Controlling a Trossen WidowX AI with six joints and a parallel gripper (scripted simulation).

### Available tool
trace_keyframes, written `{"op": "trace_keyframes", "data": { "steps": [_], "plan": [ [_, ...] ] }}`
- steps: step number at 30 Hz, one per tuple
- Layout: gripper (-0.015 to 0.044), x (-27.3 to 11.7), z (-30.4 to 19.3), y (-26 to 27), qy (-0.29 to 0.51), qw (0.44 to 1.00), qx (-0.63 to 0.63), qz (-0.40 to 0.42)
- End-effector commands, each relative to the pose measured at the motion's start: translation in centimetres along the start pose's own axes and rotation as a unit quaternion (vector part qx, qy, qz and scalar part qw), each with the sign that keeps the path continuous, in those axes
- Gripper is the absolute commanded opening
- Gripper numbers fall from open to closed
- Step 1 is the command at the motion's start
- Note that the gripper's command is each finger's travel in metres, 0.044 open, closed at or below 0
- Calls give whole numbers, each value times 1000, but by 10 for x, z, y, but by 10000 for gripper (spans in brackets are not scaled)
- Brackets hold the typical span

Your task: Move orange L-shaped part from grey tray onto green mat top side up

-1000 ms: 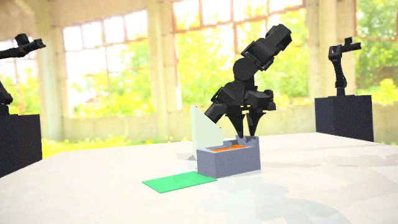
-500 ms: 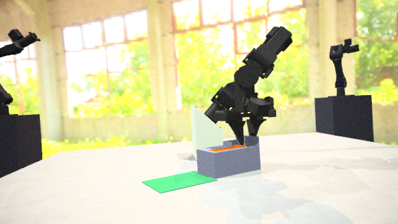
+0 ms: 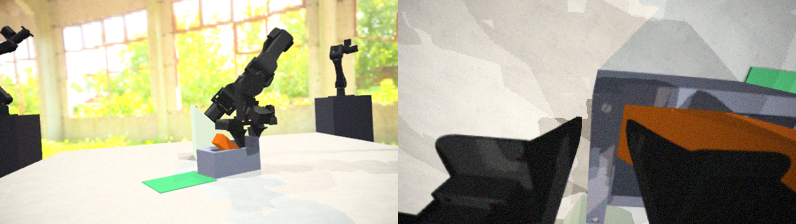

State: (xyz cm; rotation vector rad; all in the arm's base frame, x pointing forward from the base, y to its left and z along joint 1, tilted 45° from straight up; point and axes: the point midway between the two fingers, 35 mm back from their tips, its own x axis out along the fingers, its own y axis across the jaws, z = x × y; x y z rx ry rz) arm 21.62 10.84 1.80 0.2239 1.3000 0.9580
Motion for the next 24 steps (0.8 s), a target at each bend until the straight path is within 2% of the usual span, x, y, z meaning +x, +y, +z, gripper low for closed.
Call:
{"op": "trace_keyframes", "data": {
  "steps": [1,24],
  "plan": [
    [180,7,-3,-1,5,1000,7,1],
    [180,6,-2,0,1,1000,2,2]
  ]
}}
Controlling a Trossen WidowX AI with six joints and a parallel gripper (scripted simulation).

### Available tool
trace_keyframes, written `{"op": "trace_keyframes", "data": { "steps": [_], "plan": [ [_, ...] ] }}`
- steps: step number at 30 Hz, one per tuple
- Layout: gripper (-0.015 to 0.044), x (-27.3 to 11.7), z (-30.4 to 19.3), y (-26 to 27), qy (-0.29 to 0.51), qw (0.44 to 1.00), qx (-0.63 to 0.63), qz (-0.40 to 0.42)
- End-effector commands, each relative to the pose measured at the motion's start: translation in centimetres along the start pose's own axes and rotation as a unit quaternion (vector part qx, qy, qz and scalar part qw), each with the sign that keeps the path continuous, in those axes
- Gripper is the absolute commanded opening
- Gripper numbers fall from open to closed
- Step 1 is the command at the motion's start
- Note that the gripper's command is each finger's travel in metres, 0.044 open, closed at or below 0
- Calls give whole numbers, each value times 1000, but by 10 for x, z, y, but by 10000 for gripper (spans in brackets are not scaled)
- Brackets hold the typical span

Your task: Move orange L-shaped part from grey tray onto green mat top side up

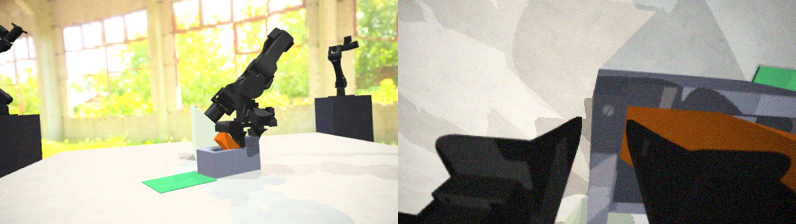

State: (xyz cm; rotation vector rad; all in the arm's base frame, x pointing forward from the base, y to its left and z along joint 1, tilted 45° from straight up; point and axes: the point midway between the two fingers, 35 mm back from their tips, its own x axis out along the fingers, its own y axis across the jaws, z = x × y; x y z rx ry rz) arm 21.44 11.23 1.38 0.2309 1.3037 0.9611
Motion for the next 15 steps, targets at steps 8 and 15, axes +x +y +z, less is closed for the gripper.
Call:
{"op": "trace_keyframes", "data": {
  "steps": [8,15],
  "plan": [
    [180,-11,-1,9,4,1000,4,-2],
    [180,-32,1,4,5,1000,5,-7]
  ]
}}
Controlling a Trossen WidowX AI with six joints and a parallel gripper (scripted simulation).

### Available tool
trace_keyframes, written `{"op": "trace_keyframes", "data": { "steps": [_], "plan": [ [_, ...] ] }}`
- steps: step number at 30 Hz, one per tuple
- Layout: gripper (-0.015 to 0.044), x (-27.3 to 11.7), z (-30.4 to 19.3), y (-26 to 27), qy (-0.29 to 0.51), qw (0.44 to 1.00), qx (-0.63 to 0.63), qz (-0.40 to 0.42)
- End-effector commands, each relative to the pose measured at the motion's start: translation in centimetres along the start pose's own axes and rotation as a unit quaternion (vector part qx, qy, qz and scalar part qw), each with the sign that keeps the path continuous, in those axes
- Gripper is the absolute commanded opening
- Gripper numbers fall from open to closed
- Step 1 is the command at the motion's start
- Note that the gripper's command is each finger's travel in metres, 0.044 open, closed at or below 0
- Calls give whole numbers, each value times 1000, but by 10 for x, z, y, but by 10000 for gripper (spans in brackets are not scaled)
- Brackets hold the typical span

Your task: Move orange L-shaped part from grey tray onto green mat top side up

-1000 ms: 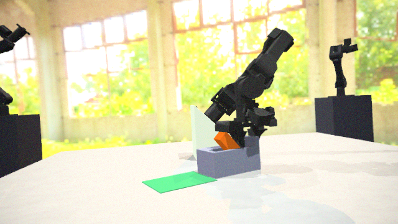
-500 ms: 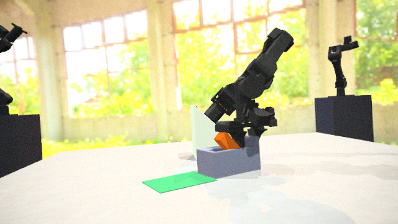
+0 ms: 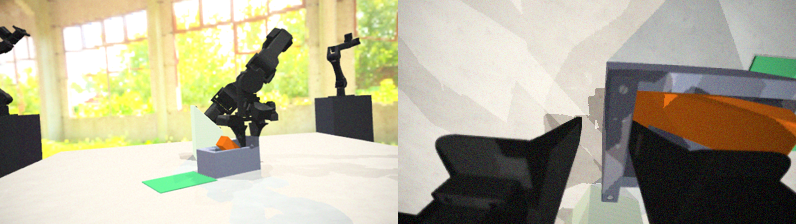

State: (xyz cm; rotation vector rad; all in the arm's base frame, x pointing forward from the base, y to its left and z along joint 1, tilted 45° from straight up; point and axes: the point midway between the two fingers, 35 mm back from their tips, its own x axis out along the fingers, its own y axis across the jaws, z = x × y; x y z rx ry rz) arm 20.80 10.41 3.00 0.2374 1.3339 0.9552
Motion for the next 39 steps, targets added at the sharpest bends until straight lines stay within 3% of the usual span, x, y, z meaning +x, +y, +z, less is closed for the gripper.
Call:
{"op": "trace_keyframes", "data": {
  "steps": [1,8,38,39],
  "plan": [
    [180,-25,5,-6,-6,1000,-5,-9],
    [180,-92,1,-10,-6,1000,-5,-5],
    [180,-88,2,-11,-9,1000,-2,-6],
    [206,-88,2,-11,-9,1000,6,-6]
  ]
}}
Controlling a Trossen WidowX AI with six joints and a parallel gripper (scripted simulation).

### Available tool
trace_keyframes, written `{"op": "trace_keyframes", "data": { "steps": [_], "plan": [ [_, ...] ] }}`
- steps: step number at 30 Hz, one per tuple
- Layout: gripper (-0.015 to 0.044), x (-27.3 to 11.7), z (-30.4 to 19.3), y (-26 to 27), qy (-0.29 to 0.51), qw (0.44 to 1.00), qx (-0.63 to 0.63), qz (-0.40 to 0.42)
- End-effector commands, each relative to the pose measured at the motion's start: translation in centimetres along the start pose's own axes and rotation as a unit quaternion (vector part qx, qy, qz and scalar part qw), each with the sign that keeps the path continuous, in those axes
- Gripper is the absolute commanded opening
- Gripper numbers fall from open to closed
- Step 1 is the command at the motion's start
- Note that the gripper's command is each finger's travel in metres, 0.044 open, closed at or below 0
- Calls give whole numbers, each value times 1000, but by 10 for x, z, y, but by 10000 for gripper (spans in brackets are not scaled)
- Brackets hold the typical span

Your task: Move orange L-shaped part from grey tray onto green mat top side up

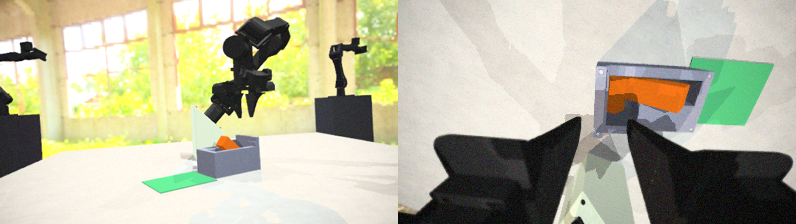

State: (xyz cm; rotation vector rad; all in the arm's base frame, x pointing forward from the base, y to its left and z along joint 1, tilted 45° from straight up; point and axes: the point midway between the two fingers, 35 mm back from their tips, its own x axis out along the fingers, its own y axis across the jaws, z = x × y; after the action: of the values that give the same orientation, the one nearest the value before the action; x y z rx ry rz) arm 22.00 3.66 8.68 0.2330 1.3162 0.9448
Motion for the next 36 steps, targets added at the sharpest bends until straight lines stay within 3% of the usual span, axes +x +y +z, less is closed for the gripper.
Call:
{"op": "trace_keyframes", "data": {
  "steps": [1,3,8,16,18,29,36],
  "plan": [
    [233,0,1,-3,0,1000,26,0],
    [280,-1,2,-8,0,997,82,0],
    [280,-3,7,-31,0,947,322,-1],
    [280,-4,11,-73,1,734,679,-2],
    [280,-4,11,-77,1,710,705,-2],
    [280,-2,11,-77,1,710,705,-2],
    [280,26,11,-76,1,710,705,-1]
  ]
}}
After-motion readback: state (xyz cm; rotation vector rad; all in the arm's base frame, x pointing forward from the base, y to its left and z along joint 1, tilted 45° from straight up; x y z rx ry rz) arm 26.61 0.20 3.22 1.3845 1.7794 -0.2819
